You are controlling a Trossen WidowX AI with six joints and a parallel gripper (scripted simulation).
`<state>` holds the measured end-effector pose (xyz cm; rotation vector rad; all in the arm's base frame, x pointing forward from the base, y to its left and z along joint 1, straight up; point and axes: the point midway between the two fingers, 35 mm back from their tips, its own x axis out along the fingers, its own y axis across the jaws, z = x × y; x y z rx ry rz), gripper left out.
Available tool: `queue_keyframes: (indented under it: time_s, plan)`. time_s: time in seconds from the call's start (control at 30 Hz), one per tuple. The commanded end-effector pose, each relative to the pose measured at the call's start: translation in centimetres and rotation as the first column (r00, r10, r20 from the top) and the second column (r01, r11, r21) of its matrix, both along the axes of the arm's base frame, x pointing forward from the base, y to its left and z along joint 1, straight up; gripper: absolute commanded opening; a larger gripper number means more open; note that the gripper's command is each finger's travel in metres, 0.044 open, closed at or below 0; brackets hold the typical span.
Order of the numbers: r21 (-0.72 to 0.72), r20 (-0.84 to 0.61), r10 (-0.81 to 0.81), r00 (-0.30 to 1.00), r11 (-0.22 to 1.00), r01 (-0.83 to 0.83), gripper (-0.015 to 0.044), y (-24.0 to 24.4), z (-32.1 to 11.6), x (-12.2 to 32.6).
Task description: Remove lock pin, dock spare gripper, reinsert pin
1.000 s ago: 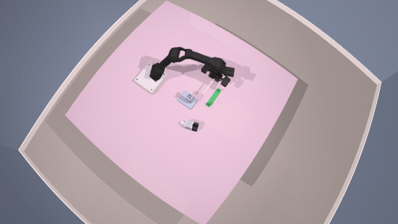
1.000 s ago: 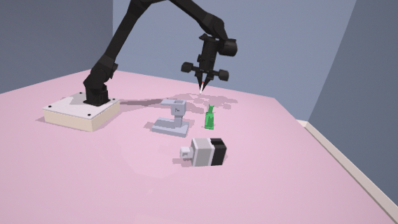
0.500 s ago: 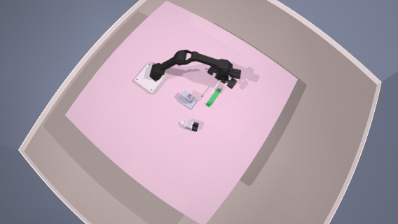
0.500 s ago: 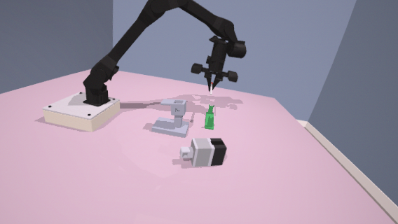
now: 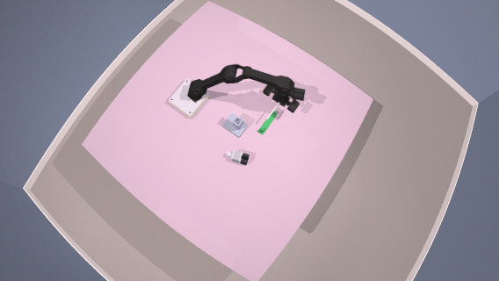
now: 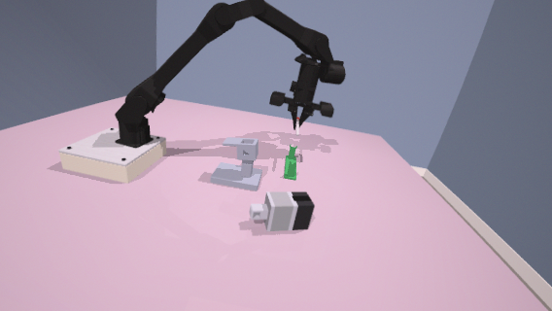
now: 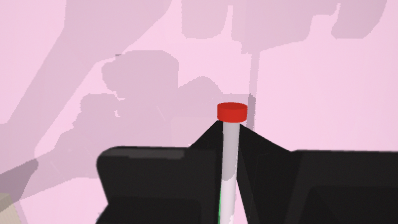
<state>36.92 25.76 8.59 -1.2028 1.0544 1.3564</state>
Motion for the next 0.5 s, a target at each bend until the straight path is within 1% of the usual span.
queue_keyframes:
  time_s: [0.0,0.47]
  plan:
    - [-0.002,-0.002,0.006,1.0,1.0,-0.006,0.0,0.0,-0.8,0.0]
    - [0.003,0.005,0.006,1.0,1.0,-0.006,0.0,0.0,-2.9,0.1]
